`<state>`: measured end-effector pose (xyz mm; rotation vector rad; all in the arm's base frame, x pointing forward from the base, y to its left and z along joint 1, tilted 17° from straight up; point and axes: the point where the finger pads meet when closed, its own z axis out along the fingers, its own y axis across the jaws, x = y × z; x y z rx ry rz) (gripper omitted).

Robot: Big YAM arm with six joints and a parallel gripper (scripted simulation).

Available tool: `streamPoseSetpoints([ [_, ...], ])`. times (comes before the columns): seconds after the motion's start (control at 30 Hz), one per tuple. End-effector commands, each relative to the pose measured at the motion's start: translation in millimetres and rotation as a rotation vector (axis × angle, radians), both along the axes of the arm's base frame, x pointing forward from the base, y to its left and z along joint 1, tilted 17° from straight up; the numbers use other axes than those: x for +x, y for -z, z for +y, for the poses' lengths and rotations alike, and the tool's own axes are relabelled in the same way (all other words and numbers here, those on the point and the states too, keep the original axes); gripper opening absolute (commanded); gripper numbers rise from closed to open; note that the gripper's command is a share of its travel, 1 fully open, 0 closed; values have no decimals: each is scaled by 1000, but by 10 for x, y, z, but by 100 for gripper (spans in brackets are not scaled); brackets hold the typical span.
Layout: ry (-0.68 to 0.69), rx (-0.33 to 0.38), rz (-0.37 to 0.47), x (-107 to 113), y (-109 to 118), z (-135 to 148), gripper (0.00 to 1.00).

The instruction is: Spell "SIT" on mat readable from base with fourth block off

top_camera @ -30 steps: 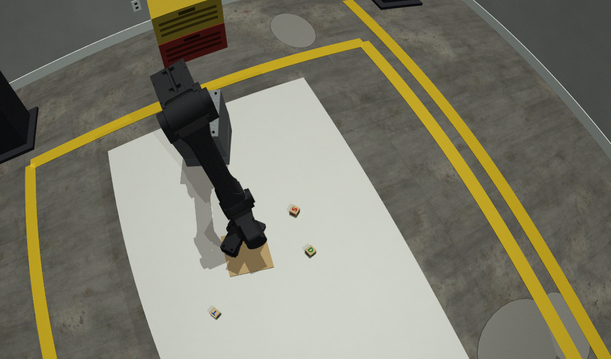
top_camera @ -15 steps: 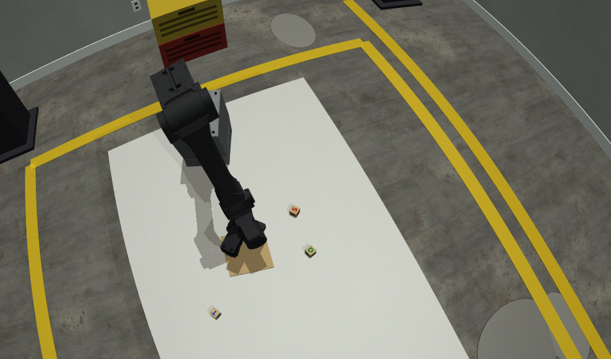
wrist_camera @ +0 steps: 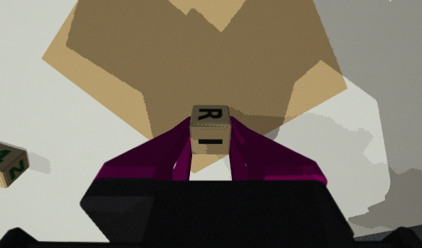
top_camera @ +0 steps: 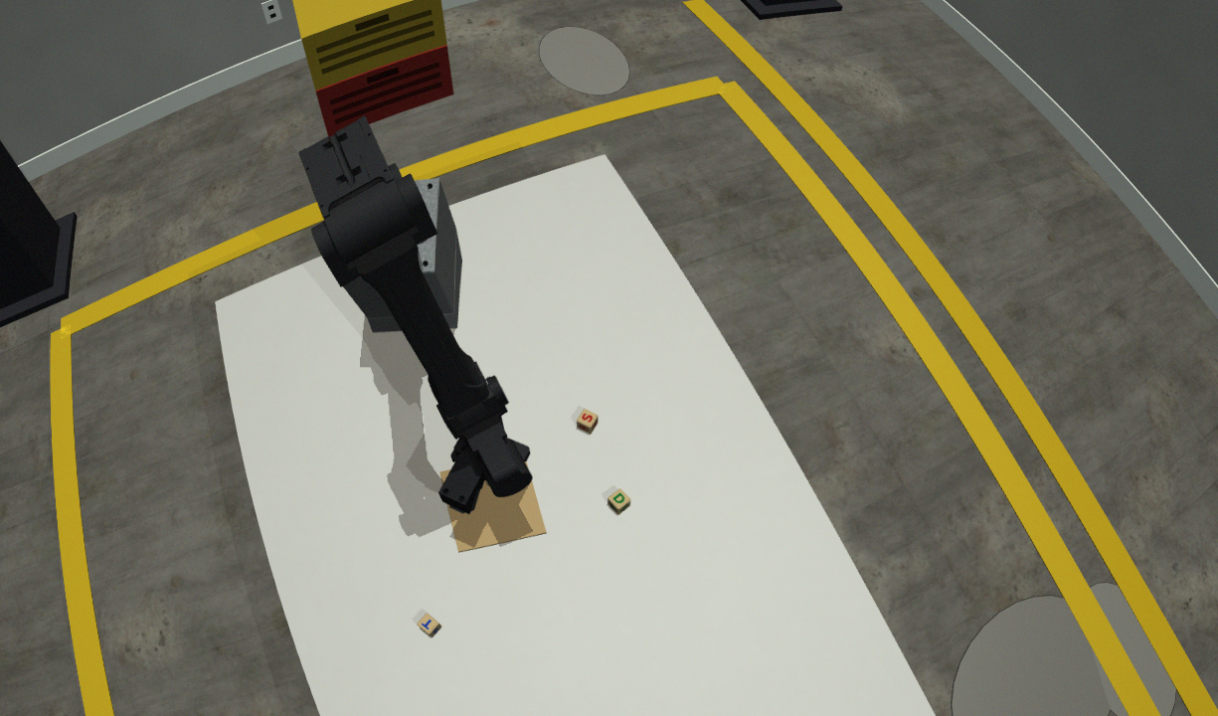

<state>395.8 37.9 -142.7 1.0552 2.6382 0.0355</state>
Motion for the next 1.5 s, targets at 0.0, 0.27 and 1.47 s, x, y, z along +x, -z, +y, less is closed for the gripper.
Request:
streamPoseSetpoints([
  [0.0, 2, 0, -4, 35, 49, -49, 27],
  [0.27, 2, 0, -4, 35, 49, -49, 44],
  [1.47, -1, 1, -9, -142, -535, 78, 71],
])
